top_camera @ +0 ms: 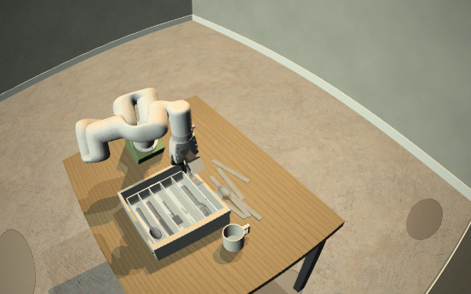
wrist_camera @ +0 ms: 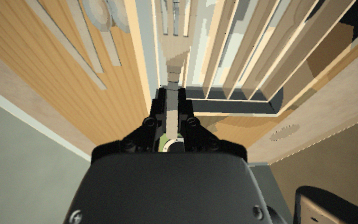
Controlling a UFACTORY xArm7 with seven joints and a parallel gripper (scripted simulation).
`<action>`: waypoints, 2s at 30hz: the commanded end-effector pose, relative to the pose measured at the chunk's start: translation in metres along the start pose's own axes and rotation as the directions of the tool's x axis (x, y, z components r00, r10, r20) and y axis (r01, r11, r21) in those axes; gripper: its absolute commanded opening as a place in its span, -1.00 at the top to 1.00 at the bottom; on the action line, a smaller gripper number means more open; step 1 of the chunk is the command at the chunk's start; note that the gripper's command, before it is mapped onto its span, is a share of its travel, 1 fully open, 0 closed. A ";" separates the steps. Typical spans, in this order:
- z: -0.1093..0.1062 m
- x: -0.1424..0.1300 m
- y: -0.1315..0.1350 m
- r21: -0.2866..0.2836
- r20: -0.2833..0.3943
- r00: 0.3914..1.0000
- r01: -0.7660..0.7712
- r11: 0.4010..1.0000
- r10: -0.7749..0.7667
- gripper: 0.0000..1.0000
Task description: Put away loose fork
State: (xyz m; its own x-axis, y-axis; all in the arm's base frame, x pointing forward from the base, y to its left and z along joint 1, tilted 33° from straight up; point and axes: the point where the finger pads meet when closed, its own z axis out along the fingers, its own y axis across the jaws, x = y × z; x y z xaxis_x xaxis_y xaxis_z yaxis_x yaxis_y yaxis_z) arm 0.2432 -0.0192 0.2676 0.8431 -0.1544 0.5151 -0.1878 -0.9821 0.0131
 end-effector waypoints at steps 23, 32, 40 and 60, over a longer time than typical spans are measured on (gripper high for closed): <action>-0.001 0.001 0.000 -0.002 0.040 0.999 -0.007 1.000 0.007 0.91; 0.004 0.001 0.000 0.000 0.040 0.999 -0.005 1.000 0.005 0.91; 0.013 0.001 0.000 0.000 0.040 0.999 -0.005 1.000 0.005 0.91; 0.065 0.003 -0.001 0.000 0.040 0.999 -0.005 1.000 0.005 0.91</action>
State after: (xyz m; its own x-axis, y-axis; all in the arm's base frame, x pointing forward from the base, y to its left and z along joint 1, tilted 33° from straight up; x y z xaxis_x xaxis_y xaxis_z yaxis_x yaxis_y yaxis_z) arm 0.2727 -0.0248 0.2212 0.8628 -0.1628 0.4785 -0.1910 -0.9815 0.0104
